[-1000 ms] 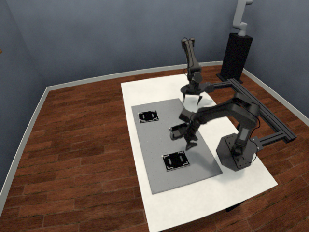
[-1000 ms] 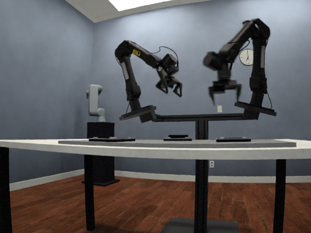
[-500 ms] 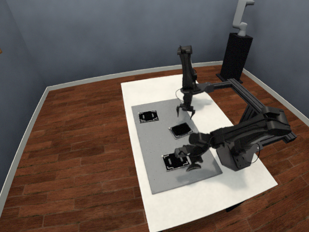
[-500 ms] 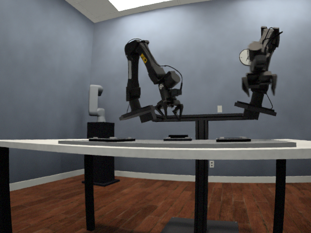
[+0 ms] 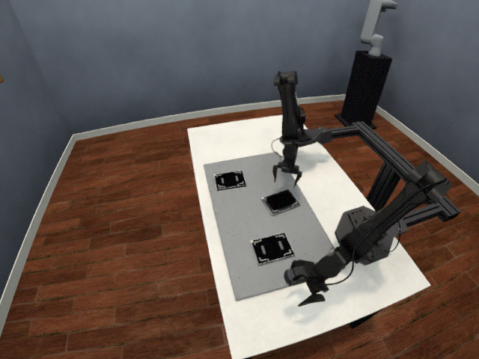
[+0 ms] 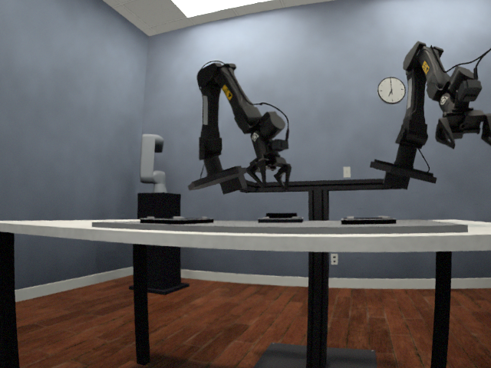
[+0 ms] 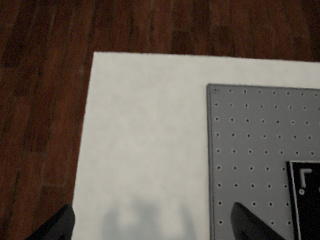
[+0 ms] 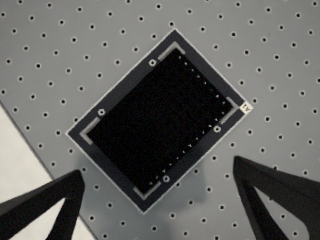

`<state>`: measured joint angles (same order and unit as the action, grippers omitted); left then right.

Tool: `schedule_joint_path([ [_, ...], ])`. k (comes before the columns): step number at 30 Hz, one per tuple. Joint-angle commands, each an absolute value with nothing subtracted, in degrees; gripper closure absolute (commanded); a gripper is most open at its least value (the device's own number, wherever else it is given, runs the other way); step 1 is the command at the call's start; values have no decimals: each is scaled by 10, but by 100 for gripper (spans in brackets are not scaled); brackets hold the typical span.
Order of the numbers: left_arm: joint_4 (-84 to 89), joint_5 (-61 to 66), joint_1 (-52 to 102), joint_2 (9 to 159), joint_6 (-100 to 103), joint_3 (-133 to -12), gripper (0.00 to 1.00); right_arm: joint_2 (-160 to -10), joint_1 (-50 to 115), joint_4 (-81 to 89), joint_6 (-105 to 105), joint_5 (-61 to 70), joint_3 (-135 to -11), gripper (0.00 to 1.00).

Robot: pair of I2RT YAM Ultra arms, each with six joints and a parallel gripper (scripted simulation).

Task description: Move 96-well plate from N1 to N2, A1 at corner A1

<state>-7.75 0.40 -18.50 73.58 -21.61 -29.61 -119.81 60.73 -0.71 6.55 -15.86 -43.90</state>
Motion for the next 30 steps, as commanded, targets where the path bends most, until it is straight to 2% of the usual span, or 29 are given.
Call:
schedule_joint_path([
  [1,-100,74,-207,758,-251,-321,0,-1206,603,-8,69,-155,-452,0],
  [10,-99,80,-223,771,-250,-332,0,-1200,607,-8,67,-158,-446,0],
  [17,-58,57,-201,761,-222,-332,0,-1211,609,43,-14,-176,-461,0],
  [30,108,-48,90,678,-83,-327,0,-1309,607,244,-324,-178,-637,0],
])
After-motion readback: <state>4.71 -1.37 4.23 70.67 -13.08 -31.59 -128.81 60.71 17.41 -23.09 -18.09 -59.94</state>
